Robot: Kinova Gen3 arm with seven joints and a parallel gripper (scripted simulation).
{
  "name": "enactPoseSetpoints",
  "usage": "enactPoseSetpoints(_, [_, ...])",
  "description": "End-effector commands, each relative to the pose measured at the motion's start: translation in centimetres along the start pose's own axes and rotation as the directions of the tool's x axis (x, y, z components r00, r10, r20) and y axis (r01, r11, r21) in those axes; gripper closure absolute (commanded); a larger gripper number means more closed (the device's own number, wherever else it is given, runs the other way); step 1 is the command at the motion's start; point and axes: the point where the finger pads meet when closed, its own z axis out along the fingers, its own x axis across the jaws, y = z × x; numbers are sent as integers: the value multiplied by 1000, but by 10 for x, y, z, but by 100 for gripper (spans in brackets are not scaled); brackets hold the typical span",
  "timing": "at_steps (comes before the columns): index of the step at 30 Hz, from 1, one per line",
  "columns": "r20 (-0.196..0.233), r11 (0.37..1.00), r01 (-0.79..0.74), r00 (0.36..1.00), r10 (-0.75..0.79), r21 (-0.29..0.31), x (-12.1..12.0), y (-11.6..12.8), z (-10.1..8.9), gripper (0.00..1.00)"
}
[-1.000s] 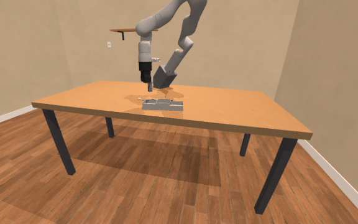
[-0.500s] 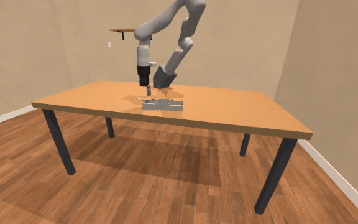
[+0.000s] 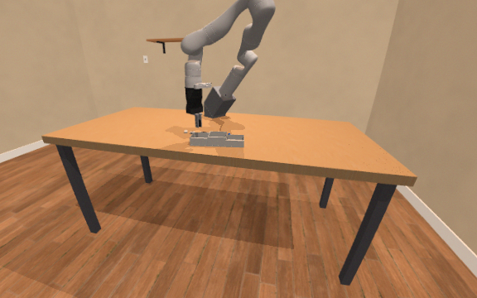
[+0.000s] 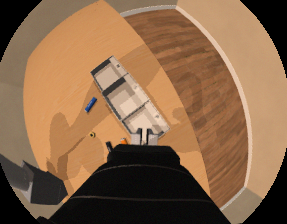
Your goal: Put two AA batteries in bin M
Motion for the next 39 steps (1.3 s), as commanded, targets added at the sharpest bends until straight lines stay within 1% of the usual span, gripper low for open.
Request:
enactPoseSetpoints(1, [8, 997, -74, 997, 74, 0, -1, -4, 0, 69])
enactPoseSetpoints(2, [11, 984, -180, 984, 180, -1, 0, -5, -1, 69])
enactPoseSetpoints(6, [9, 942, -336, 942, 336, -1, 1, -6, -1, 69])
enactPoseSetpoints(11, [8, 849, -528, 849, 528, -2, 0, -6, -1, 69])
enactPoseSetpoints(16, [8, 719, -695, 719, 695, -4, 2, -6, -2, 69])
enactPoseSetpoints(18, [8, 719, -695, 719, 695, -4, 2, -6, -2, 69])
enactPoseSetpoints(19, [11, 643, -766, 643, 766, -7, 2, -6, -2, 69])
enactPoseSetpoints(21, [14, 592, -806, 592, 806, -12, 2, -6, -1, 69])
enactPoseSetpoints(27, [15, 593, -805, 592, 805, -13, 2, -6, 0, 69])
enactPoseSetpoints(28, [10, 586, -810, 586, 810, -9, 3, -5, 4, 69])
enactPoseSetpoints(29, [7, 594, -805, 594, 805, -9, 4, -4, 7, 69])
enactPoseSetpoints(33, [8, 597, -802, 597, 802, -10, 2, -4, 18, 69])
enactPoseSetpoints(35, [8, 597, -802, 597, 802, -10, 2, -4, 18, 69])
enactPoseSetpoints(39, [8, 597, -803, 596, 803, -10, 2, -4, 29, 69])
